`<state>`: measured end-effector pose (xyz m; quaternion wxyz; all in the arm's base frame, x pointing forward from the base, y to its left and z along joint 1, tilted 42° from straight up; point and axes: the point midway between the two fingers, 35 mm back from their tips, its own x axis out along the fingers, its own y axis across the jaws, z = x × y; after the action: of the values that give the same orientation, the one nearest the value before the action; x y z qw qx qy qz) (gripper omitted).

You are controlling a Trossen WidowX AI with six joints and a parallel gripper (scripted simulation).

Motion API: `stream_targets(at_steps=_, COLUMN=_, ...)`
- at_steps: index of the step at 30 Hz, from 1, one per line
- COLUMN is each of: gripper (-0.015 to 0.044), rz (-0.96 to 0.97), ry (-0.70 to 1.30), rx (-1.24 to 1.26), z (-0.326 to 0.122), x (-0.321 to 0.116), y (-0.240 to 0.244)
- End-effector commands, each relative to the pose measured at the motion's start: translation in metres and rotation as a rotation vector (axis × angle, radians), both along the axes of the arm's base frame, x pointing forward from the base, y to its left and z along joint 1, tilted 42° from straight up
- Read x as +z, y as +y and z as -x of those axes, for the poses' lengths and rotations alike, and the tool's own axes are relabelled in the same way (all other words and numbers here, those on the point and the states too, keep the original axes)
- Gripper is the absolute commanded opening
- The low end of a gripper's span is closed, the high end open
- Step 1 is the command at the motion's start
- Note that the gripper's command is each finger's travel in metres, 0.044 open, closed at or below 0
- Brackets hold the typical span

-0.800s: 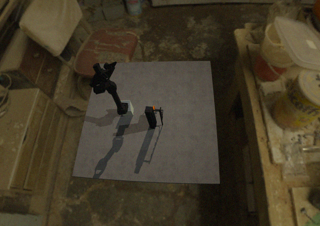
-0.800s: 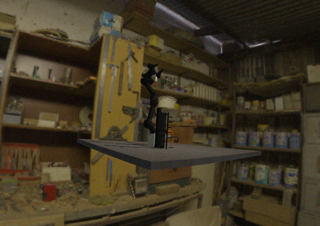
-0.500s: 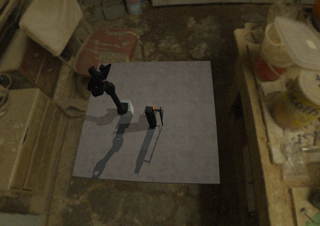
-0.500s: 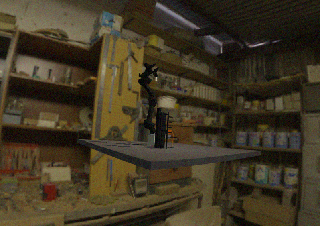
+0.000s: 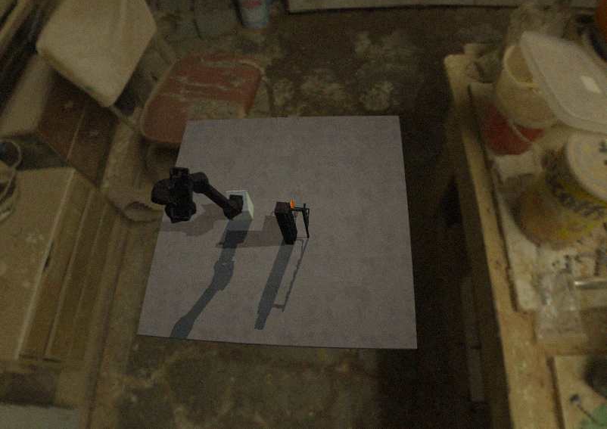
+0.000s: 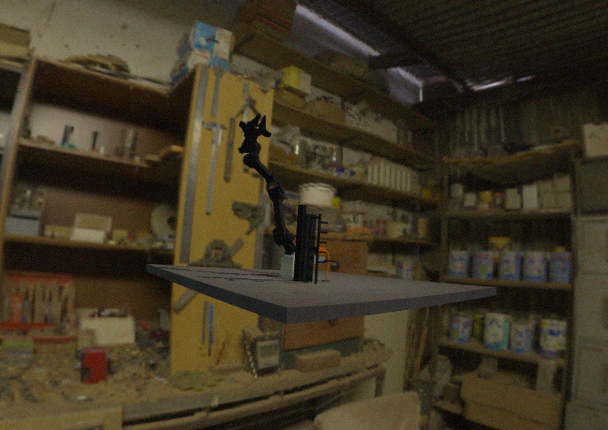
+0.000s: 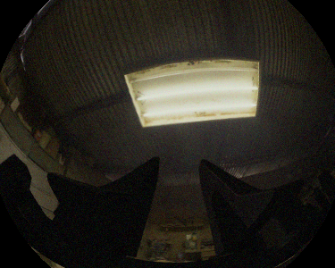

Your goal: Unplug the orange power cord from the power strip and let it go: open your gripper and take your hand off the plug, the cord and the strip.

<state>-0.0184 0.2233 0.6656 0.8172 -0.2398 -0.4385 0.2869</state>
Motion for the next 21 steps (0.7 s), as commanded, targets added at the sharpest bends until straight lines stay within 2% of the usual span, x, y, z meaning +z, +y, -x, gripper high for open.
stream_targets(at_steps=1, gripper=0.0160, rz=-0.120, ry=-0.002, rx=0.028, z=-0.013, x=0.019, y=-0.043)
stream_targets(at_steps=16, gripper=0.0160, rz=-0.474, ry=0.071, rx=0.042, z=-0.091, x=0.045, y=-0.169)
stream_targets(at_steps=21, gripper=0.0160, rz=-0.611, ry=0.158, rx=0.003, z=-0.148, x=0.035, y=-0.216)
